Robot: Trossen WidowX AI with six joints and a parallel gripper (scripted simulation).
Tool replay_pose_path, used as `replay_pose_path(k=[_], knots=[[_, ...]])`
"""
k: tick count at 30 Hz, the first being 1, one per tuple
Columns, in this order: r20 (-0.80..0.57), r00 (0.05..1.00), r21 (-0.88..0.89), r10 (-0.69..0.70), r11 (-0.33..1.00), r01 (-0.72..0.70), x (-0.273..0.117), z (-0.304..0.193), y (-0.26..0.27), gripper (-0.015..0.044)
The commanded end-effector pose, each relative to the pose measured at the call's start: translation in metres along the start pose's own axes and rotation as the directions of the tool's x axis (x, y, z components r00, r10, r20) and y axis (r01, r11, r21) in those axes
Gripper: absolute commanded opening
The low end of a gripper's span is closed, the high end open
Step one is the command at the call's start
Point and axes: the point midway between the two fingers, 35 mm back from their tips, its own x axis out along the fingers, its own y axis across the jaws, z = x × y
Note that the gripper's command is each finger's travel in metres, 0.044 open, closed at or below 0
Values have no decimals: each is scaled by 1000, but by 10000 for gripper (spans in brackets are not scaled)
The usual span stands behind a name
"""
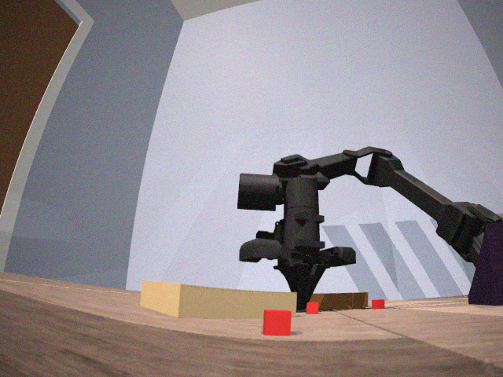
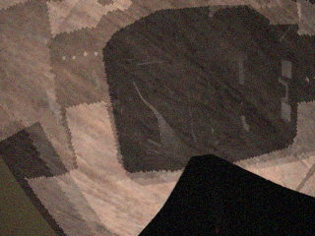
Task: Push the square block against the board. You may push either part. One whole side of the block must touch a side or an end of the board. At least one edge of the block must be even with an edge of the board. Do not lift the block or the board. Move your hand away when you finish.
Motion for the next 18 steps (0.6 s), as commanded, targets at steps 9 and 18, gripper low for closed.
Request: replay_pose_path(k=[9,18], knots=[[10,1000,-2,14,1000,-14,-2,-14,4,0],[8,1000,-3,16,1000,-16,-2,-30,6,0]])
